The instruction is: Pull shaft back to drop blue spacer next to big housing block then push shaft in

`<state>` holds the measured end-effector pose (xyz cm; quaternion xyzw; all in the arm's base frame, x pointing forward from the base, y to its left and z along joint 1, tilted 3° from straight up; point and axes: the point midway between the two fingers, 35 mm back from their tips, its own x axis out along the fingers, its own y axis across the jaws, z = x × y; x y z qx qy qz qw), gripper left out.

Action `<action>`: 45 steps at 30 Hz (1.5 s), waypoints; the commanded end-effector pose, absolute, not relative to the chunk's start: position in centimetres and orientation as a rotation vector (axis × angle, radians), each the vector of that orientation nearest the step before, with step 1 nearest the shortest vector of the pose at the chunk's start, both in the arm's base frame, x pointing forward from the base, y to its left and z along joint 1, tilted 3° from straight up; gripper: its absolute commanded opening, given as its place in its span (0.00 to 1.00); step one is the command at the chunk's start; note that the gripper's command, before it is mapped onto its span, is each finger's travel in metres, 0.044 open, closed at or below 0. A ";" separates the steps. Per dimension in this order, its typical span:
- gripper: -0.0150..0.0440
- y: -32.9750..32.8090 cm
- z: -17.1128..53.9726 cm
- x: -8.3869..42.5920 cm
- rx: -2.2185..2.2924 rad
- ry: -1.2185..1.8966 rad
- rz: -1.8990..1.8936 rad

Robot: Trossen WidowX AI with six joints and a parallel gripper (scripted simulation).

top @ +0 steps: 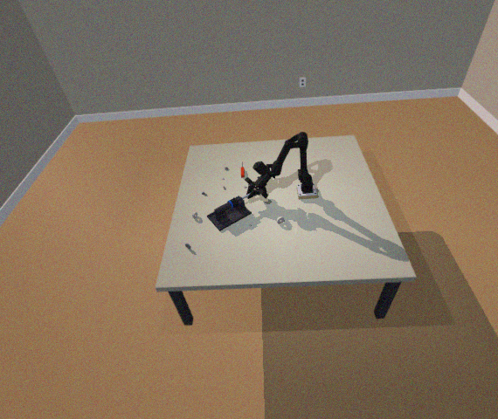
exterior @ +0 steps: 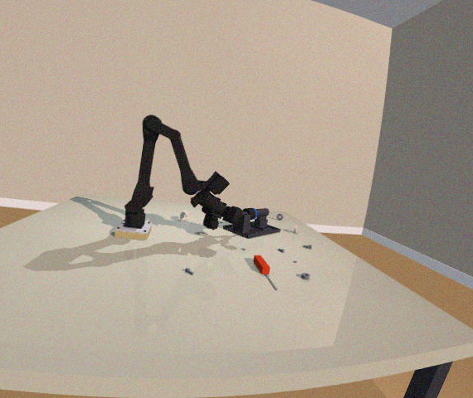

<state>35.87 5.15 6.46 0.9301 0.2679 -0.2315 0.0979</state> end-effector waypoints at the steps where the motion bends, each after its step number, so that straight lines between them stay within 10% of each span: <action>1: 0.25 5.1 6.5 35.8 2.748 0.795 -0.681; 45: 0.25 4.9 6.5 35.5 2.748 0.795 -0.681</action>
